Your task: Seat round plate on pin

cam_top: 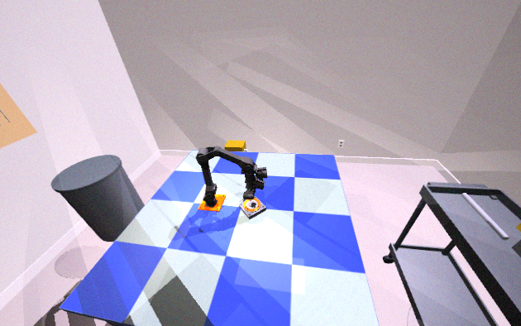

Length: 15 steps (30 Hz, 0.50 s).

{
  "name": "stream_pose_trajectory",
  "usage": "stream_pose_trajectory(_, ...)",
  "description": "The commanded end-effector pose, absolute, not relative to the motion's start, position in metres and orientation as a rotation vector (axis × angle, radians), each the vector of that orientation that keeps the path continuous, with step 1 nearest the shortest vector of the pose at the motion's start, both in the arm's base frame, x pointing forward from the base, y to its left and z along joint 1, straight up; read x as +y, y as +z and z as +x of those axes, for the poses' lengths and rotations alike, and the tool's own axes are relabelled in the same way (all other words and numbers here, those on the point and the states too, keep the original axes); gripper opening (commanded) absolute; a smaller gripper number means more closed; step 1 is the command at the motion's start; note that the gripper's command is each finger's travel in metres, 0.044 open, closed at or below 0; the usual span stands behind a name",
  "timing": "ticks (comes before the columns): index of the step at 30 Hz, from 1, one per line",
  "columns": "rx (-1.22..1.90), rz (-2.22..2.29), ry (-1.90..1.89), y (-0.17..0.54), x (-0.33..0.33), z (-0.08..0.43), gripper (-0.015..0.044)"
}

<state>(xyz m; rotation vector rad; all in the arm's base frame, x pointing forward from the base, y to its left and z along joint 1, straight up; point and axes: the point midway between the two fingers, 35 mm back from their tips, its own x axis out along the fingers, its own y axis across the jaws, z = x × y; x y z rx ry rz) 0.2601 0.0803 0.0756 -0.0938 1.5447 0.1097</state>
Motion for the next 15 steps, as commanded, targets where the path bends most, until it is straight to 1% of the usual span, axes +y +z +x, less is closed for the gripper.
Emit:
stream_pose_trajectory(1, 1.549, -0.087, 0.107, 0.0763, 0.0789, 0.2534, 0.0)
stream_pose_trajectory(15, 1.55, -0.087, 0.107, 0.0764, 0.0746, 0.2456, 0.0)
